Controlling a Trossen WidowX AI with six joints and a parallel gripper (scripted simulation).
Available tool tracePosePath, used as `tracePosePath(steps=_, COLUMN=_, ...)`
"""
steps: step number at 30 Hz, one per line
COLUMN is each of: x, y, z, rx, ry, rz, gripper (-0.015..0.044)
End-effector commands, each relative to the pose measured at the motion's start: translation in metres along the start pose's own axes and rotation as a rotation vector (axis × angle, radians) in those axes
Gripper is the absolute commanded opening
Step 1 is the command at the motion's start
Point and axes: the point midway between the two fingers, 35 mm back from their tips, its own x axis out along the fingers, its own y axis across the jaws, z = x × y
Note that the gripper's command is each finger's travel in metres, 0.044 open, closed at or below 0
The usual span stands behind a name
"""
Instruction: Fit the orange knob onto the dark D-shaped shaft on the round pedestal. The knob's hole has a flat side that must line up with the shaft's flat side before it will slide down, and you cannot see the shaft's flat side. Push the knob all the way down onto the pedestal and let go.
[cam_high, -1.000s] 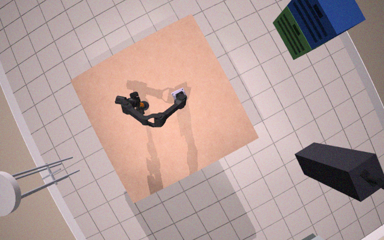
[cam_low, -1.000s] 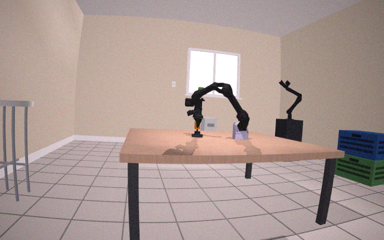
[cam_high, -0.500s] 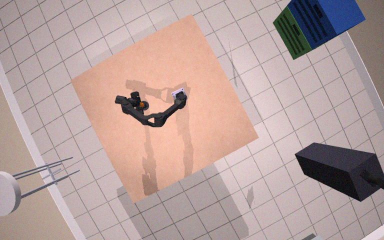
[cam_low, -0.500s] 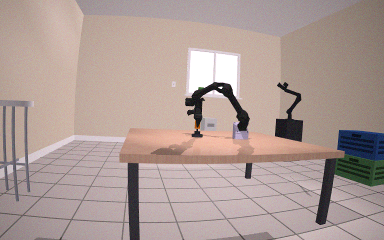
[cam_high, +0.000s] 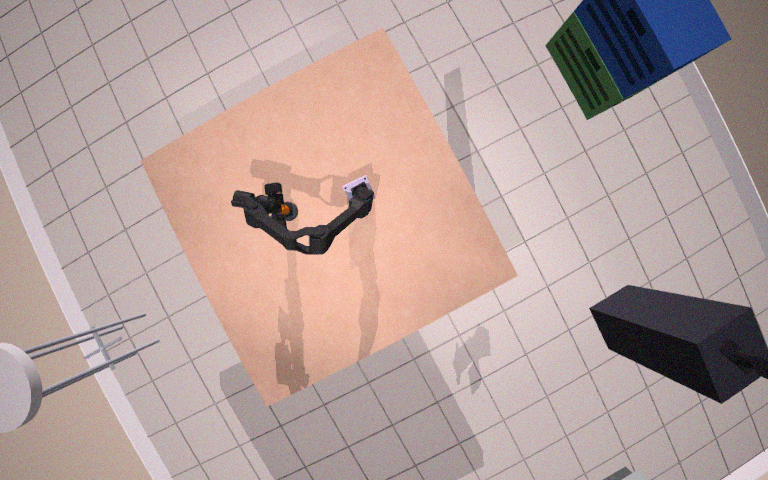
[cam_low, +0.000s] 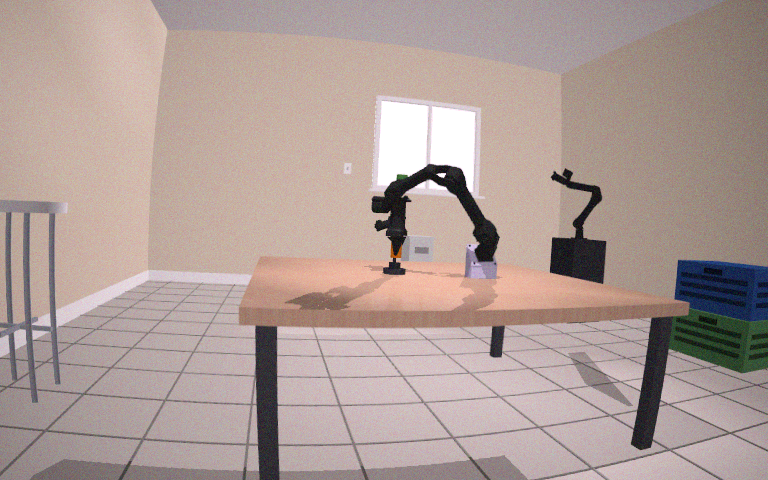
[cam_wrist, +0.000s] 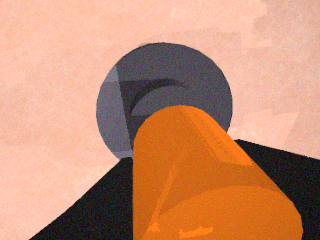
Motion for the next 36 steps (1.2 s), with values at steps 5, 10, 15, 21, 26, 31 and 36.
tracePosePath(steps=5, x=-0.0024, y=-0.0014, z=0.0022, rx=0.007, ry=-0.003, rz=-0.004, gripper=0.0000)
tracePosePath(steps=10, x=-0.0038, y=-0.0007, z=0.0038, rx=0.007, ry=-0.003, rz=-0.004, gripper=0.0000)
tracePosePath(steps=15, x=-0.0037, y=0.0006, z=0.0061, rx=0.007, ry=-0.003, rz=-0.004, gripper=0.0000)
tracePosePath(steps=21, x=-0.0026, y=0.0010, z=0.0052, rx=0.007, ry=-0.003, rz=-0.004, gripper=0.0000)
tracePosePath(steps=26, x=-0.0023, y=0.0005, z=0.0042, rx=0.007, ry=-0.003, rz=-0.004, gripper=0.0000)
tracePosePath(steps=31, x=-0.0012, y=-0.0004, z=0.0031, rx=0.007, ry=-0.003, rz=-0.004, gripper=0.0000)
tracePosePath(steps=36, x=-0.0011, y=-0.0013, z=0.0009, rx=0.007, ry=-0.003, rz=-0.004, gripper=0.0000)
